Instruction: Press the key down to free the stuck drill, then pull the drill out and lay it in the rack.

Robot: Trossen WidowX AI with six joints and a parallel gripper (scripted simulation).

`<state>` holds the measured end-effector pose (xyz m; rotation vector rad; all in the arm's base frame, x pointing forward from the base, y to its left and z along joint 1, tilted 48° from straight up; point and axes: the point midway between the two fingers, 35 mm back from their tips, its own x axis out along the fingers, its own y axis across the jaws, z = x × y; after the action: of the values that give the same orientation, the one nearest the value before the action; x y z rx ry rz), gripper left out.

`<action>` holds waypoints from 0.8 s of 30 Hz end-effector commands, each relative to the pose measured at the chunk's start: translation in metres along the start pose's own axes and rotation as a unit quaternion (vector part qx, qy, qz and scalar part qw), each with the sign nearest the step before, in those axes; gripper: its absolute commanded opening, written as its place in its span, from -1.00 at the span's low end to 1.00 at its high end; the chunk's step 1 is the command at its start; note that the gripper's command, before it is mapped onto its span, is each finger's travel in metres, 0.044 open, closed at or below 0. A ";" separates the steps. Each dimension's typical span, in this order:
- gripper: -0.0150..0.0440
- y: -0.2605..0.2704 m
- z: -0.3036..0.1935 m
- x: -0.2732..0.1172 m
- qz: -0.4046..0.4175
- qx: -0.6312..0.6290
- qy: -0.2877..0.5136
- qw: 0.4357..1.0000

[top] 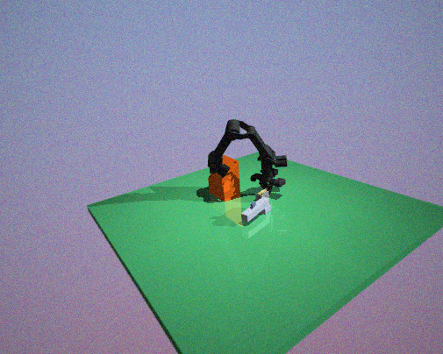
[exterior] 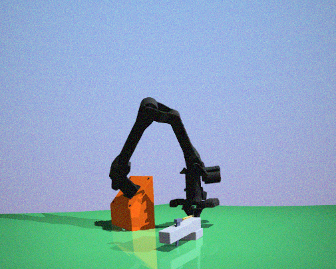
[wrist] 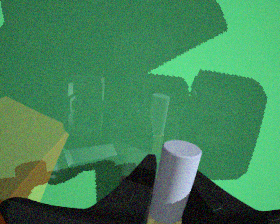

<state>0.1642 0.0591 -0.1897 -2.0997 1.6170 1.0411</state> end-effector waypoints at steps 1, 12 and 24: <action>-0.49 0.001 -0.006 0.006 0.005 0.001 0.009 1.000; -0.49 0.001 -0.006 0.006 0.005 0.001 0.009 1.000; -0.40 0.000 0.000 0.000 0.000 0.000 0.000 1.000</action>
<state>0.1646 0.0596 -0.1896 -2.0989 1.6144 1.0403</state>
